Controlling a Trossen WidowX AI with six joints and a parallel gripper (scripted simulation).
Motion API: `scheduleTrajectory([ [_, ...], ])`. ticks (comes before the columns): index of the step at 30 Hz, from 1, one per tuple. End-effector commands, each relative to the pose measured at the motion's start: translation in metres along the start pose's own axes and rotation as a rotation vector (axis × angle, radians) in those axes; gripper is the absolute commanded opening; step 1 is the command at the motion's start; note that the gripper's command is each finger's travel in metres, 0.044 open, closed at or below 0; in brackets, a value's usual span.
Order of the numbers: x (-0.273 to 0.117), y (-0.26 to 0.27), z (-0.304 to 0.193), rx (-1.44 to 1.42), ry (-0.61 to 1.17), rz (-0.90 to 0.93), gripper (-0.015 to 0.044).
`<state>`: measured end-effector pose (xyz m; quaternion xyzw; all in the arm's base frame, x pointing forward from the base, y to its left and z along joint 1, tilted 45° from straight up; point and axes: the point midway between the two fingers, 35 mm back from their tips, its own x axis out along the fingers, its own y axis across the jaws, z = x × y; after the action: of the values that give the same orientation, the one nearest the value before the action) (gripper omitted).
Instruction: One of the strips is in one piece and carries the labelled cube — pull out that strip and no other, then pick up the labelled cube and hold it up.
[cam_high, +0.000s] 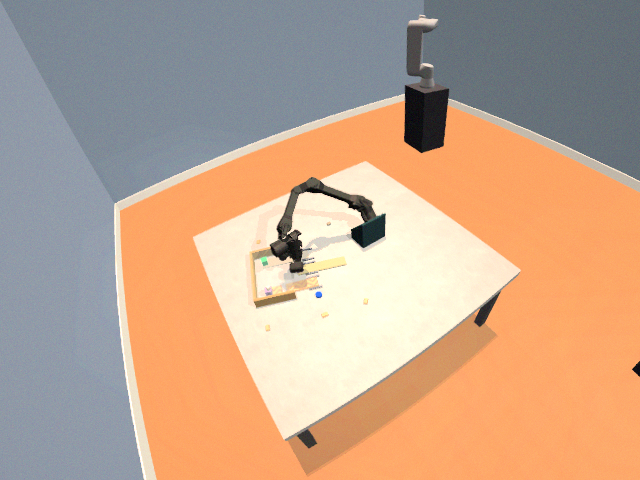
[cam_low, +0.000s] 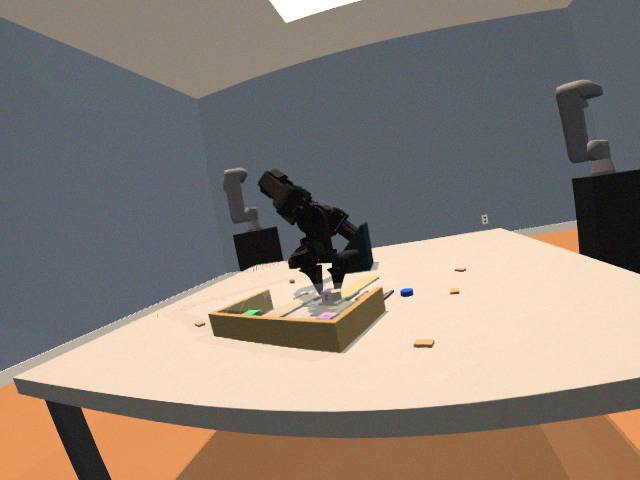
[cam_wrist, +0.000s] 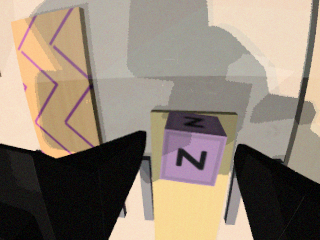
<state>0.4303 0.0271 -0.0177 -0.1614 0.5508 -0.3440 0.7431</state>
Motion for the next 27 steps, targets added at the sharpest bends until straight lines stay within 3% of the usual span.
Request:
scheduleTrajectory([
  [1,0.0083,0.0002,-0.0023,-0.011,0.002,-0.008,0.0250],
  [9,0.0139,-0.0002,-0.0025,-0.011,0.002,-0.008,0.0250],
  [13,0.0116,-0.0008,-0.0012,-0.002,0.002,-0.003,0.0145],
  [19,0.0116,-0.0008,-0.0012,-0.002,0.002,-0.003,0.0105],
  [23,0.0107,-0.0009,-0.0022,-0.001,0.002,-0.002,0.0000],
  [27,0.0040,-0.0026,-0.0096,0.001,0.003,0.002,0.0000],
])
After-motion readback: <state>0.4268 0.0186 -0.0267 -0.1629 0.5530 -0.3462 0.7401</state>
